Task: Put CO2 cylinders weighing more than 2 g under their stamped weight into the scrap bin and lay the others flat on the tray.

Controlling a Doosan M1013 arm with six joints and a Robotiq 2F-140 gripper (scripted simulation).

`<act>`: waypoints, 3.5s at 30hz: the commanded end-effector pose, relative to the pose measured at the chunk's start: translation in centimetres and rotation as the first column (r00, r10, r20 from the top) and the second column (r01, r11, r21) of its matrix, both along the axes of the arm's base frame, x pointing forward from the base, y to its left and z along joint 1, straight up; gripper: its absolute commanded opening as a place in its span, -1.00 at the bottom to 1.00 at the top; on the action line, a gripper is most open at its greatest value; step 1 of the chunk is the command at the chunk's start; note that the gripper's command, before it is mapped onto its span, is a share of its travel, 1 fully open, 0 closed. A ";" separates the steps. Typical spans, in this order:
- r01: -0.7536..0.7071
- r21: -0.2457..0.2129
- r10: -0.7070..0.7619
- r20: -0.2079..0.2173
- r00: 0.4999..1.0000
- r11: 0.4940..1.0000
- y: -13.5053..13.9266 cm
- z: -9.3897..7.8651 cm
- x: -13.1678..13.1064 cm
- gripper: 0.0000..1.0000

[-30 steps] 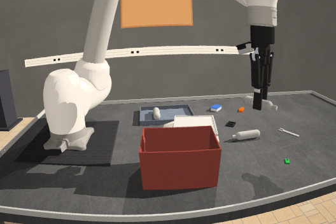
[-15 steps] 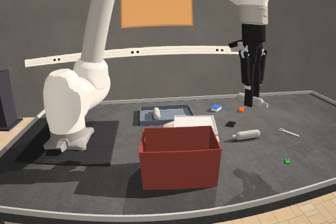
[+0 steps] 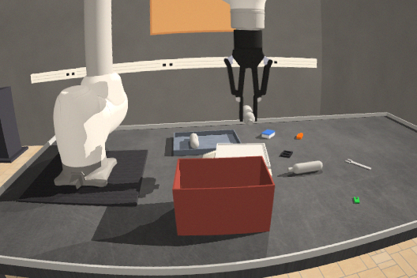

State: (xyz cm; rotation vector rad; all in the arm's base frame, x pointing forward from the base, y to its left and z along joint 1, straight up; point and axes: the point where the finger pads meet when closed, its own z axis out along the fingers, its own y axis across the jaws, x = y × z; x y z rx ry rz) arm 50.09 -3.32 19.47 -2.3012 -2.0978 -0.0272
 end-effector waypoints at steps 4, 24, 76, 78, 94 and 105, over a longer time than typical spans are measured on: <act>0.051 -0.035 -0.051 0.004 0.999 0.998 1.4 0.1 -1.4 -0.80; 0.051 -0.035 -0.051 0.004 0.999 0.998 1.3 -5.7 -1.4 -0.80; 0.051 -0.035 -0.051 0.004 0.999 0.998 1.3 -10.3 -1.4 -0.19; 0.051 -0.035 -0.051 0.004 0.999 0.998 1.3 -10.3 -1.4 -0.19; 0.051 -0.035 -0.051 0.004 0.999 0.998 1.3 -9.9 -1.4 -0.19; 0.051 -0.035 -0.051 0.004 0.999 0.998 1.4 -5.7 -1.4 -0.19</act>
